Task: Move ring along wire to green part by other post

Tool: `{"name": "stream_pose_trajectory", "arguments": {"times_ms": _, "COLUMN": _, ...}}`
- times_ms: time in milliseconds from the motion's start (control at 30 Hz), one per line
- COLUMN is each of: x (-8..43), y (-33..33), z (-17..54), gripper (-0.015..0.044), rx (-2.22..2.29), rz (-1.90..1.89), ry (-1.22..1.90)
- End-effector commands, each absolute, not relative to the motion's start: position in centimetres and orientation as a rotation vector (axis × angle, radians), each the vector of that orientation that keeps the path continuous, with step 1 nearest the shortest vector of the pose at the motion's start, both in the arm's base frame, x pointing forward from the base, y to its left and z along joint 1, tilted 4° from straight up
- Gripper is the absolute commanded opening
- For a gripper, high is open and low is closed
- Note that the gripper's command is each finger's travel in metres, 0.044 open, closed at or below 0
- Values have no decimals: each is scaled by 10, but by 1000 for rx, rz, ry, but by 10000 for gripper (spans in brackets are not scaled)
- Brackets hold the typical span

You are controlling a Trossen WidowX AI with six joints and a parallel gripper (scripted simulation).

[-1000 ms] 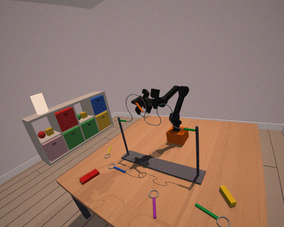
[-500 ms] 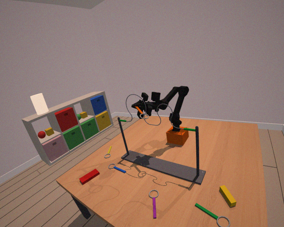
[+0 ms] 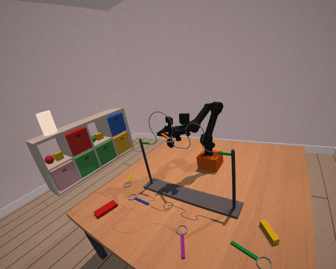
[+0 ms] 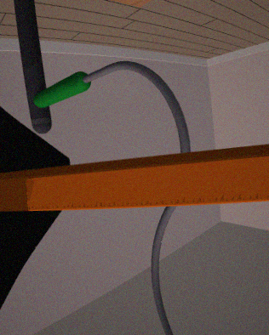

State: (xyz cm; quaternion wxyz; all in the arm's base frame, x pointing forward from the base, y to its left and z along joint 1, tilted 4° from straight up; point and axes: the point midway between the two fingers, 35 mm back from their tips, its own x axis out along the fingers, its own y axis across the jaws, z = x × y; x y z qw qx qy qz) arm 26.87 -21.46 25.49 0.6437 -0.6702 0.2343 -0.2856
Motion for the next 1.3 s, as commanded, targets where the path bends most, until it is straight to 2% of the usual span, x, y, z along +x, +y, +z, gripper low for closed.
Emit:
{"name": "stream_pose_trajectory", "arguments": {"times_ms": 0, "x": 268, "y": -214, "z": 238, "gripper": -150, "rx": -1417, "rz": -635, "ry": 551}}
{"name": "stream_pose_trajectory", "arguments": {"times_ms": 600, "x": 270, "y": -190, "z": 173, "gripper": -150, "rx": -964, "rz": -548, "ry": 594}}
{"name": "stream_pose_trajectory", "arguments": {"times_ms": 1267, "x": 278, "y": -134, "z": 121, "gripper": -150, "rx": -468, "rz": -437, "ry": 613}}
